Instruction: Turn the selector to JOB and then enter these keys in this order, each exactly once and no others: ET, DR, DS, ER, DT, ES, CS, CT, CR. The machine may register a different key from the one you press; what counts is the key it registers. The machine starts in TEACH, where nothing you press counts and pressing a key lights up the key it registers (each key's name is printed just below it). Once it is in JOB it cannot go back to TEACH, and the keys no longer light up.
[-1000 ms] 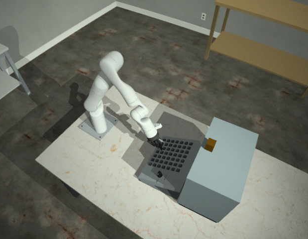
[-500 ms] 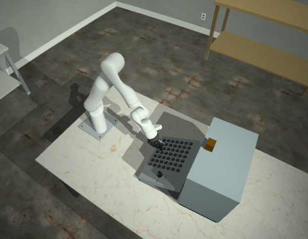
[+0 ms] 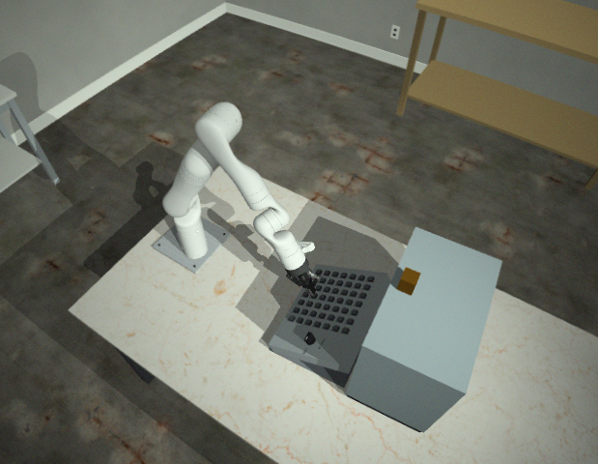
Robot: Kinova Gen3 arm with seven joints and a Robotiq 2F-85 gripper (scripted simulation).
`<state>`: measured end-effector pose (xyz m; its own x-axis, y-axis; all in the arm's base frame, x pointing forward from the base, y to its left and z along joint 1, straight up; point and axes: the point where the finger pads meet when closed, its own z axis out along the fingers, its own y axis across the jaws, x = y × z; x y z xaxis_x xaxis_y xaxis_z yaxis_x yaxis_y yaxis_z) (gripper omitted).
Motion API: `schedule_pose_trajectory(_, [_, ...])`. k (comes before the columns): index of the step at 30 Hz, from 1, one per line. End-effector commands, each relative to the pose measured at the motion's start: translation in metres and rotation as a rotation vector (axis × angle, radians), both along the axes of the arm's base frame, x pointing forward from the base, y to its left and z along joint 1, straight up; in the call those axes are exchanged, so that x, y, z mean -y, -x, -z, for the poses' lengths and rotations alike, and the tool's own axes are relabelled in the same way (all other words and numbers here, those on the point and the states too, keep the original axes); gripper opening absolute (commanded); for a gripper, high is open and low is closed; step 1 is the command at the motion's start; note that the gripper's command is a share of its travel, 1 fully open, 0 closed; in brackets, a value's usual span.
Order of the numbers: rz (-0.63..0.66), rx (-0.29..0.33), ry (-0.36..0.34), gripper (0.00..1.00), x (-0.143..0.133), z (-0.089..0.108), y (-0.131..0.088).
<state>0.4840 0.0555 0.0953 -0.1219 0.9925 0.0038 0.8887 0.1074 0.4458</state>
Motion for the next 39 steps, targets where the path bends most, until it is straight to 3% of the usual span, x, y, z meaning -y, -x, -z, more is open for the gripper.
schedule_pose_trajectory(1, [0.003, 0.005, 0.000, 0.10, 0.0005, 0.0003, -0.0030])
schedule_pose_trajectory(39, [0.003, 0.004, 0.000, 0.10, 0.0002, 0.0089, -0.0067])
